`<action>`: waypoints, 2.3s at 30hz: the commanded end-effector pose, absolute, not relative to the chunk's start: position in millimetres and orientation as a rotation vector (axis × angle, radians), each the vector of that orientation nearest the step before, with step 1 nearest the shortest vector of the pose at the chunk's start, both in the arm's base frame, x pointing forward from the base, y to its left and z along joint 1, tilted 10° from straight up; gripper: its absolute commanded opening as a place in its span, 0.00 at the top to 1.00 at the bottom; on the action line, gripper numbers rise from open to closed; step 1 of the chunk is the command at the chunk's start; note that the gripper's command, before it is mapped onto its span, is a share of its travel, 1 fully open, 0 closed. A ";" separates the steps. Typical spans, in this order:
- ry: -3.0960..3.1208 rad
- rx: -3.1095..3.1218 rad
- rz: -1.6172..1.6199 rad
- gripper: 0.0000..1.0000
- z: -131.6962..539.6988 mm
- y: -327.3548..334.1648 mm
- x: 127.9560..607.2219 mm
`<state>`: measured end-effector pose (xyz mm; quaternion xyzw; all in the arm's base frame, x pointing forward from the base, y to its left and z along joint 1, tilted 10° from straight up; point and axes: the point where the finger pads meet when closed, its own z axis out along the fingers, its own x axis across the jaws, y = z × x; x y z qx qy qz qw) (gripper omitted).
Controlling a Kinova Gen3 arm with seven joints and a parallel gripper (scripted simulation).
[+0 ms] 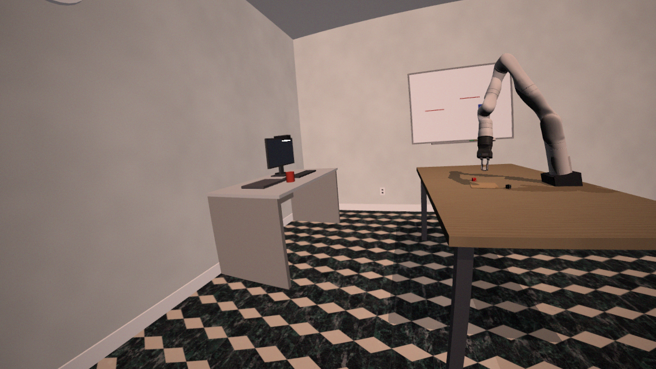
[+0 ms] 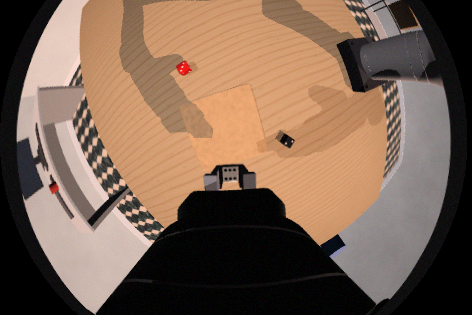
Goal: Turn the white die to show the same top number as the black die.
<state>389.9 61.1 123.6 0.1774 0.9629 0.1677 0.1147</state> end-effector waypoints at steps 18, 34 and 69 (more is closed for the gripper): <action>2.590 0.524 1.022 0.60 118.9 27.7 385.1; 2.376 0.446 1.367 0.60 118.8 25.2 385.5; 2.314 0.424 1.457 0.60 95.6 24.4 389.9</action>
